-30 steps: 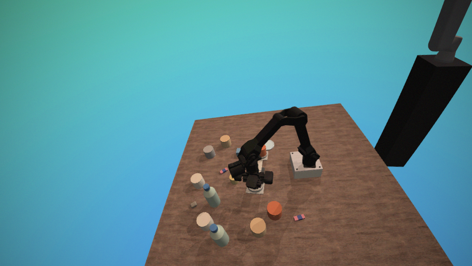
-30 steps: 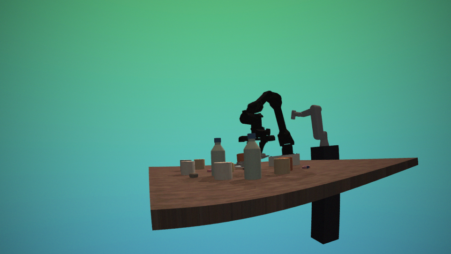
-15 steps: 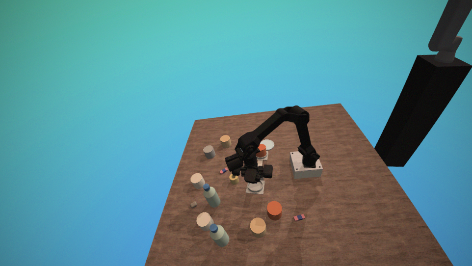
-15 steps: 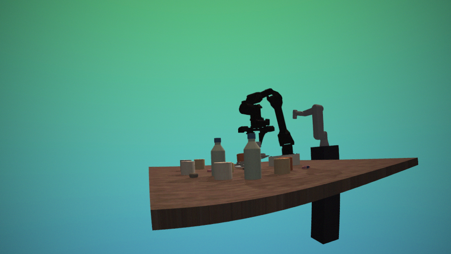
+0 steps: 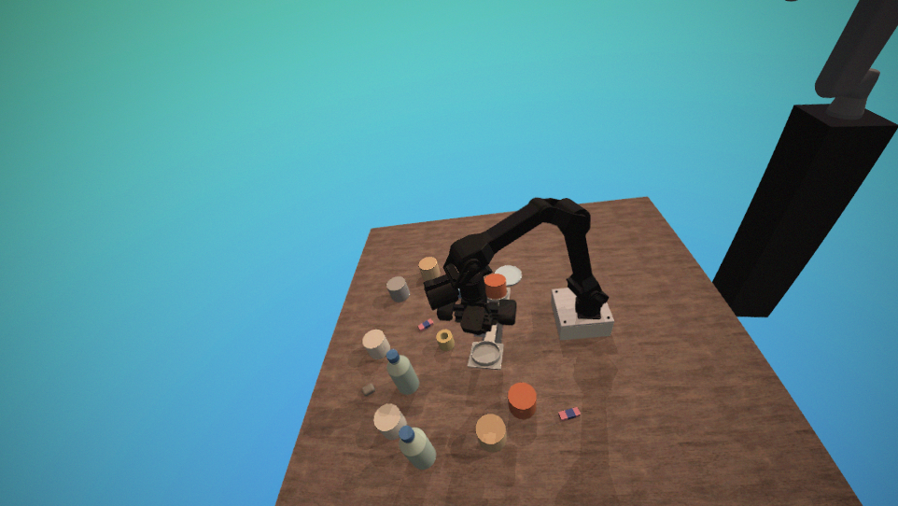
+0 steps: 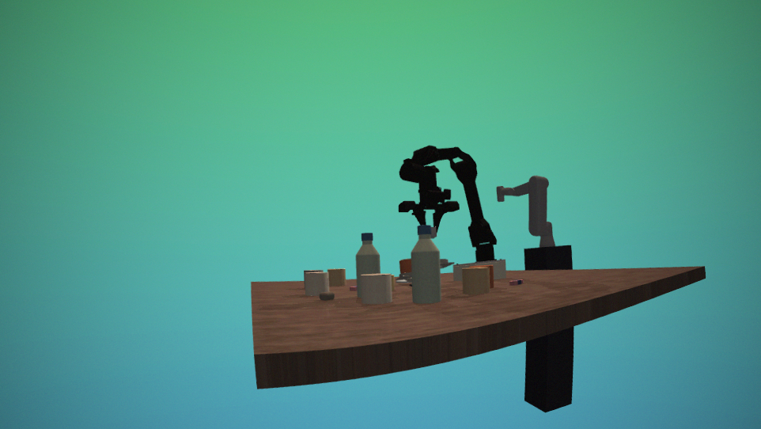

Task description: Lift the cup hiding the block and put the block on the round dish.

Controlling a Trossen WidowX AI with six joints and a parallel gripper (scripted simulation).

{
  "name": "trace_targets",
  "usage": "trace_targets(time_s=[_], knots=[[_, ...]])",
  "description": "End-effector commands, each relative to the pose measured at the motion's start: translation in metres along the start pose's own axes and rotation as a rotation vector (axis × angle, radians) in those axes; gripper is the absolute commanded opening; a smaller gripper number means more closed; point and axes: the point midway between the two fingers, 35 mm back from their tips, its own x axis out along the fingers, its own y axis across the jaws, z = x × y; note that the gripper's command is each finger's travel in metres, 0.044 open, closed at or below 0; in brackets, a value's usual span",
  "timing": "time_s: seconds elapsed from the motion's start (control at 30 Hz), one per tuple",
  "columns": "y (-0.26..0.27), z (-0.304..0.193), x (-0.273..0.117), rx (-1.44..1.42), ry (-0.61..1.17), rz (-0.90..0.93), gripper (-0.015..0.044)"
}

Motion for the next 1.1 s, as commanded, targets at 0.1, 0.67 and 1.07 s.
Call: trace_targets(time_s=[0.1, 0.67, 1.07], knots=[[-0.025, -0.043, 0.011, 0.007, 0.000, -0.012, 0.0000], [-0.052, -0.165, 0.039, 0.015, 0.003, -0.033, 0.0000], [-0.037, -0.248, 0.055, 0.018, 0.008, -0.051, 0.0000]])
